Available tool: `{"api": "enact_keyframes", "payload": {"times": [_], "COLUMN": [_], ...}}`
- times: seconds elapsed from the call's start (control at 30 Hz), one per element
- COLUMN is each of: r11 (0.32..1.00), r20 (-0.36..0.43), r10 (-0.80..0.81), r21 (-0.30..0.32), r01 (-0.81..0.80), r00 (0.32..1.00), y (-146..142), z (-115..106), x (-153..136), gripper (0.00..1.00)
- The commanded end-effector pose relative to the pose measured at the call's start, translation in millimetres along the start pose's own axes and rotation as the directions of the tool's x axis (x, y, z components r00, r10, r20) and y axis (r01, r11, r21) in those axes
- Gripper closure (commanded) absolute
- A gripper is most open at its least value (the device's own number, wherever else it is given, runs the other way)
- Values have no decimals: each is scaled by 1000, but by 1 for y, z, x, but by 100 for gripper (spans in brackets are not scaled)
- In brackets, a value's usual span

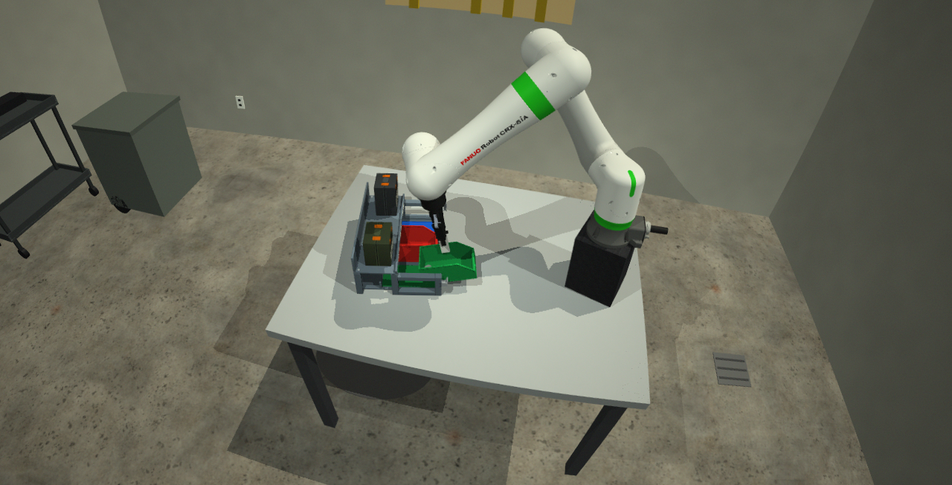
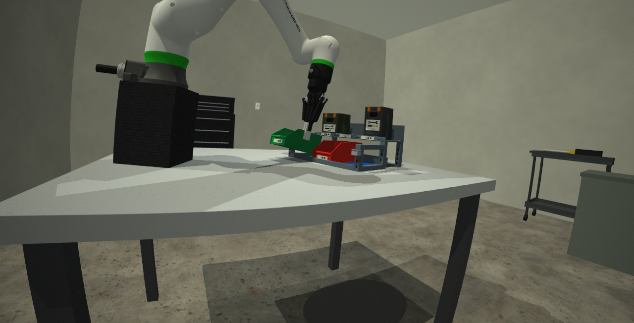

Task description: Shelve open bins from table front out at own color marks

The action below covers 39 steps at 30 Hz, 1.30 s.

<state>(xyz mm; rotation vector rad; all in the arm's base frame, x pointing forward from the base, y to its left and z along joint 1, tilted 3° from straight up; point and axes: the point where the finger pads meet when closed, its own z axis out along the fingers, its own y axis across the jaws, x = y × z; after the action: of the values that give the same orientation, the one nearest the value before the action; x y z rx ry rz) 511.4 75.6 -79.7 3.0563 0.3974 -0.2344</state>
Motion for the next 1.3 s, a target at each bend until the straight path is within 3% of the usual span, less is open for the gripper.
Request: {"api": "enact_keyframes", "payload": {"times": [0.0,1.27], "r11": [1000,1000], "r20": [0,0], "r10": [0,0], "r21": [0,0], "r01": [0,0], "r00": [1000,1000], "y": [0,0], "z": [-1,-4], "x": [3,21], "gripper": [100,100]}}
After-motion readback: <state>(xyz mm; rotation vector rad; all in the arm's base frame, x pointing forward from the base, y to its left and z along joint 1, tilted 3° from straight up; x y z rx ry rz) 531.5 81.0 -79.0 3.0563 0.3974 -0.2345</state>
